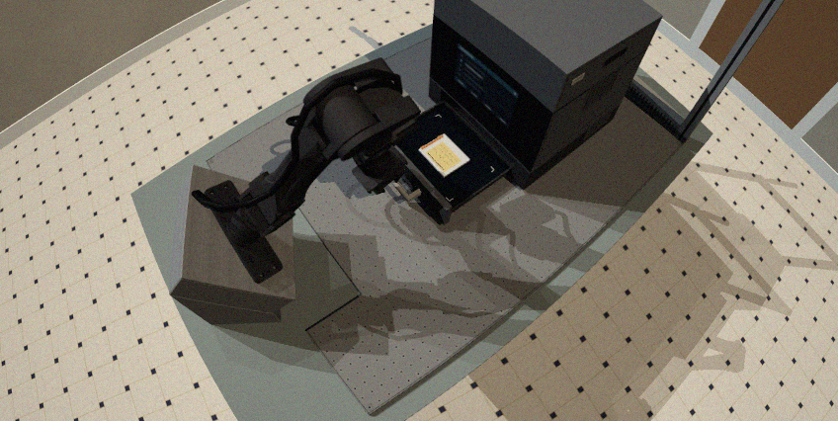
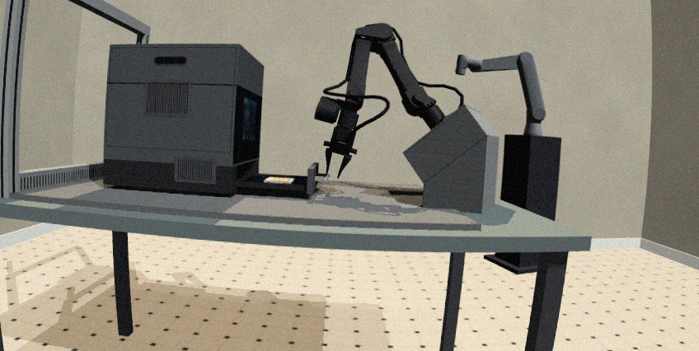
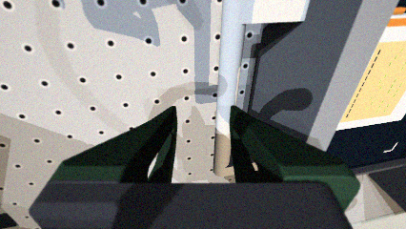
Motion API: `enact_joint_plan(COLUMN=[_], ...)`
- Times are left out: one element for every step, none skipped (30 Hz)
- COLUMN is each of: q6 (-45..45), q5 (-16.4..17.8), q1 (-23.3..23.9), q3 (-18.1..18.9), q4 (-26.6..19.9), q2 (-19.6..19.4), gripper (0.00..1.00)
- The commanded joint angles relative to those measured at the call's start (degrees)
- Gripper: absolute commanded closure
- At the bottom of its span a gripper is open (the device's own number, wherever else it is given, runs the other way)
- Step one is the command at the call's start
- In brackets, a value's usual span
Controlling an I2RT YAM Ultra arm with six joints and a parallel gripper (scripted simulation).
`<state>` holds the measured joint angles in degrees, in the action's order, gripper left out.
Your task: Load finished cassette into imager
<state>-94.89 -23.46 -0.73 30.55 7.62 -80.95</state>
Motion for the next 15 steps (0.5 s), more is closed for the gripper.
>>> enact_joint_plan(q6=[-0.6,-0.6,-0.7,-0.8,-0.9,-1.0,-1.0,-1.1,-1.2,-1.3,-1.3,-1.3,-1.3,-1.2,-1.1], q5=[1.3,1.3,1.5,1.6,1.6,1.7,1.8,1.9,2.0,2.1,2.1,2.2,2.2,2.2,2.2], q1=[0.4,0.4,0.6,0.7,0.8,0.9,1.1,1.2,1.3,1.4,1.4,1.0,0.9,1.0,1.0], q3=[2.2,2.2,2.3,2.3,2.4,2.5,2.6,2.7,2.7,2.8,2.9,2.9,2.9,2.9,2.9], q4=[2.6,2.6,3.0,3.3,3.7,4.0,4.4,4.7,5.0,5.3,5.5,5.5,5.5,5.5,5.6], q2=[-0.8,-0.8,-1.3,-1.7,-2.1,-2.5,-2.9,-3.3,-3.6,-4.0,-4.2,-4.2,-3.4,-2.8,-2.8], gripper=[0.65,0.65,0.65,0.65,0.65,0.65,0.65,0.65,0.65,0.65,0.65,0.65,0.65,0.65,0.65])
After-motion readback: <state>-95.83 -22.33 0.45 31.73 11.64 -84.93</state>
